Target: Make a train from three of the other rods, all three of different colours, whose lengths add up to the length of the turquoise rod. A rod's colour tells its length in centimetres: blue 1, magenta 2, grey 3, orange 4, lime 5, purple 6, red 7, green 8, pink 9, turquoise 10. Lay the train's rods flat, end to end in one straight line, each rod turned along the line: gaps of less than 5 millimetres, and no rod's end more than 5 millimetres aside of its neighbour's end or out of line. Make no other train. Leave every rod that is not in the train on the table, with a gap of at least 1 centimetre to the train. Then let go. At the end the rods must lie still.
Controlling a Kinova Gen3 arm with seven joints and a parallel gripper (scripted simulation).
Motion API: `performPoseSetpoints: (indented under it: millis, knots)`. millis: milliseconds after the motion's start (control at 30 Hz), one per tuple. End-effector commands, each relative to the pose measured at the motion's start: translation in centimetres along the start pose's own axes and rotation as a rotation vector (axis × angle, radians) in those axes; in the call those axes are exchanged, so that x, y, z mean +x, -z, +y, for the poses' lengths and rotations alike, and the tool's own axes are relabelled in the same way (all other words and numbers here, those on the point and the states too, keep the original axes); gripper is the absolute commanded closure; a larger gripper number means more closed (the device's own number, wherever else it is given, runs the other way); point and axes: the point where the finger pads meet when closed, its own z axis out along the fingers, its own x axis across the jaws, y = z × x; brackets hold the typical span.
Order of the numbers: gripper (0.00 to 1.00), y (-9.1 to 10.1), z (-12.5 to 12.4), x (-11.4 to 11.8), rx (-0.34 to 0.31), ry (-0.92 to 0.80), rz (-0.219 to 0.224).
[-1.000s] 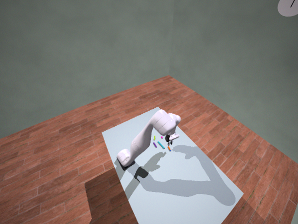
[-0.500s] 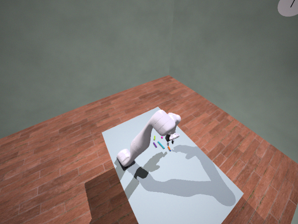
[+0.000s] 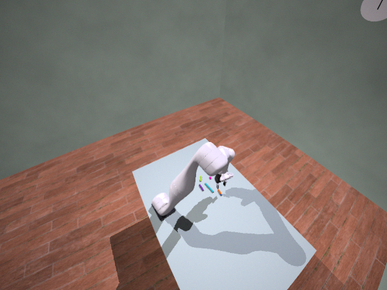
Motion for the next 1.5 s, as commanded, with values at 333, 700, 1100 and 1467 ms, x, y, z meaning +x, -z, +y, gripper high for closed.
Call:
performPoseSetpoints:
  millis: [333,700,1100,1467]
  knots:
    - [0.00,-0.1,0.5,0.1,0.002,0.096,0.004]
    - [0.00,-0.5,1.6,0.5,0.007,0.316,0.015]
    - [0.00,-1.2,3.9,1.3,0.009,0.711,0.032]
    - [0.00,-1.8,7.4,2.7,0.004,1.267,0.045]
